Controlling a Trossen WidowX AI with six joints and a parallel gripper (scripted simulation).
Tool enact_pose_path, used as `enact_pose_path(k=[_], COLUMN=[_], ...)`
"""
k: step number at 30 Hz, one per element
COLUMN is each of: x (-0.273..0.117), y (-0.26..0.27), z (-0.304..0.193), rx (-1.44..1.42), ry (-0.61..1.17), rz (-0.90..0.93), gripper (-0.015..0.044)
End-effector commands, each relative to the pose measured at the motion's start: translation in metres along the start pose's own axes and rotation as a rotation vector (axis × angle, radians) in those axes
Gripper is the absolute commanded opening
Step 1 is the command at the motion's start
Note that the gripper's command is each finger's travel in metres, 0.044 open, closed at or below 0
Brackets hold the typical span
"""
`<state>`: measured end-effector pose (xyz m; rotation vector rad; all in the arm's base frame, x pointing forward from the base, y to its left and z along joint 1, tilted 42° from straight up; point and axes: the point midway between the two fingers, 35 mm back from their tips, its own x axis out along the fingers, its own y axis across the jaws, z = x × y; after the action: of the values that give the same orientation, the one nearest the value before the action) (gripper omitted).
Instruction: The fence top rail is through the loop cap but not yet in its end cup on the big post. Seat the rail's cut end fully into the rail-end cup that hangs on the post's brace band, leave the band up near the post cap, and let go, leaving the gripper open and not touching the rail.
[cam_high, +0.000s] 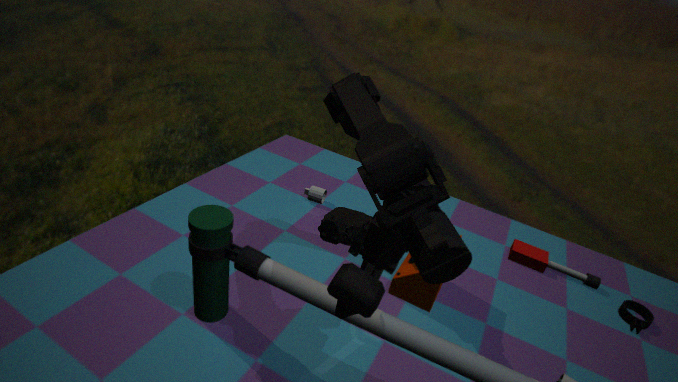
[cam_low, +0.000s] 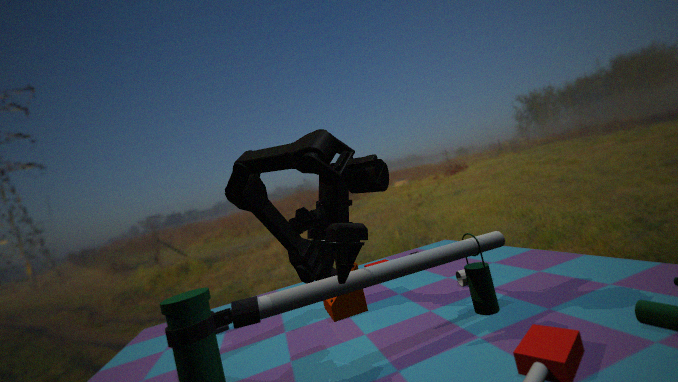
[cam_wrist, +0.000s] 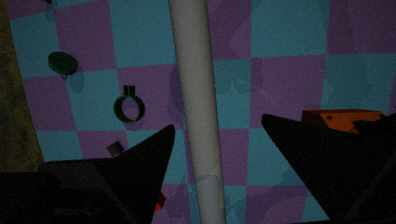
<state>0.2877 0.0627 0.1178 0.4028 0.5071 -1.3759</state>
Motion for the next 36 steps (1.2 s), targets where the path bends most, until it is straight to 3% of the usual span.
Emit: enact_pose_path(k=[1, 8, 36], x=[-0.002, -0.042, -0.042], y=[-0.006, -0.004, -0.004], z=[-0.003, -0.002, -0.002], rx=[-0.001, -0.006, -0.006], ry=[0.003, 0.075, 0.075], rz=[-0.003, 0.120, 0.120], gripper=[0.0440, 0.0440, 0.0440])
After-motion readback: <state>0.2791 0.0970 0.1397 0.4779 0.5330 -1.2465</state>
